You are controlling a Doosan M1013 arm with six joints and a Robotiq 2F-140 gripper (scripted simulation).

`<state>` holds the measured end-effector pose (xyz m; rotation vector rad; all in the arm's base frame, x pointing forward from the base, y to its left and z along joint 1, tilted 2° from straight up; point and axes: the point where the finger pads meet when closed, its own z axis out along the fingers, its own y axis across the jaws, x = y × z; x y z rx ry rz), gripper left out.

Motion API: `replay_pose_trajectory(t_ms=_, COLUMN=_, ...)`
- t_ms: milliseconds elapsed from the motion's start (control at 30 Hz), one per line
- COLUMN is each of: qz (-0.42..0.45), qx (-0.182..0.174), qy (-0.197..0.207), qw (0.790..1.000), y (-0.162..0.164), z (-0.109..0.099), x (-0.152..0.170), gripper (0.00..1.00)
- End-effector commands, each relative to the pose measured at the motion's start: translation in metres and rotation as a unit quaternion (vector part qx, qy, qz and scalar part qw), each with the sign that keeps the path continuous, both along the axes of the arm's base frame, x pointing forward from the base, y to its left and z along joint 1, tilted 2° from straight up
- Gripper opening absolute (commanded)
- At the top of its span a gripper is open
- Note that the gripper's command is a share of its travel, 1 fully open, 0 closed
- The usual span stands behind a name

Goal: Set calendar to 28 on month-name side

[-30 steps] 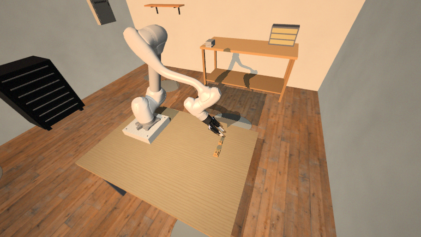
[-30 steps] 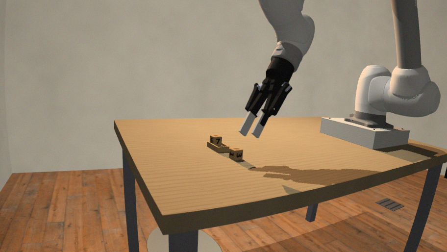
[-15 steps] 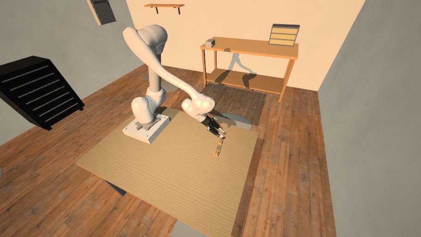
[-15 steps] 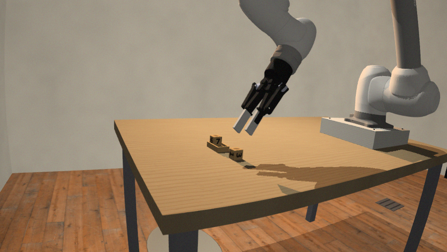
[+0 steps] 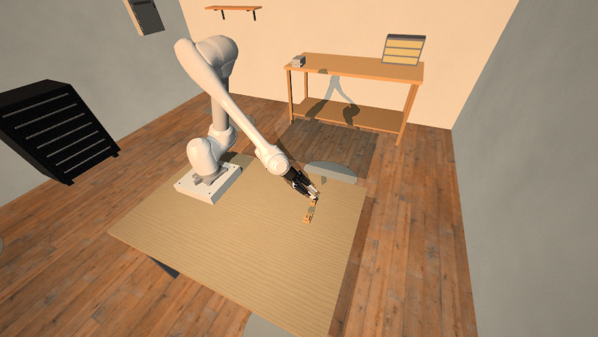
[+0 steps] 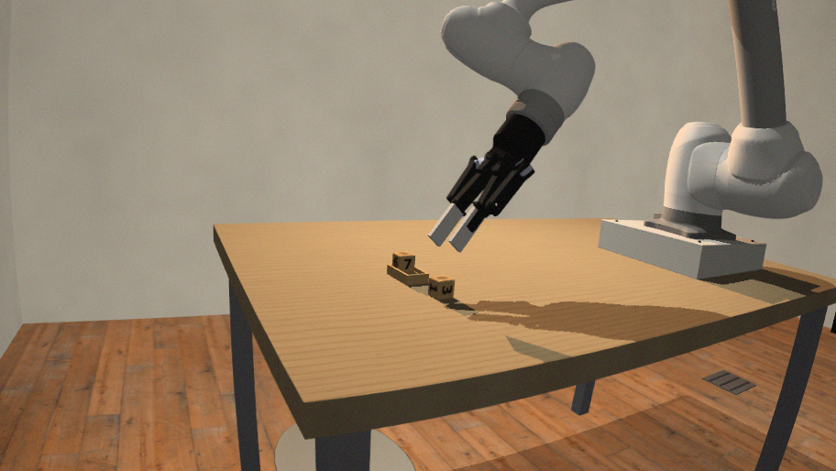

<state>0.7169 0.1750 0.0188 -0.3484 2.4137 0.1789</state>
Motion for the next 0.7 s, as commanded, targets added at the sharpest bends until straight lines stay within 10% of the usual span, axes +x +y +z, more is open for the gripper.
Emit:
replay_pose_trajectory(t_ms=0, qz=-0.014, qx=-0.010, qy=-0.027, qw=0.999, y=-0.0060, z=-0.0026, x=-0.0040, gripper=0.35)
replay_pose_trajectory(t_ms=667, qz=-0.017, qx=-0.015, qy=-0.028, qw=0.999, y=-0.0113, z=-0.0058, x=-0.0074, gripper=0.35)
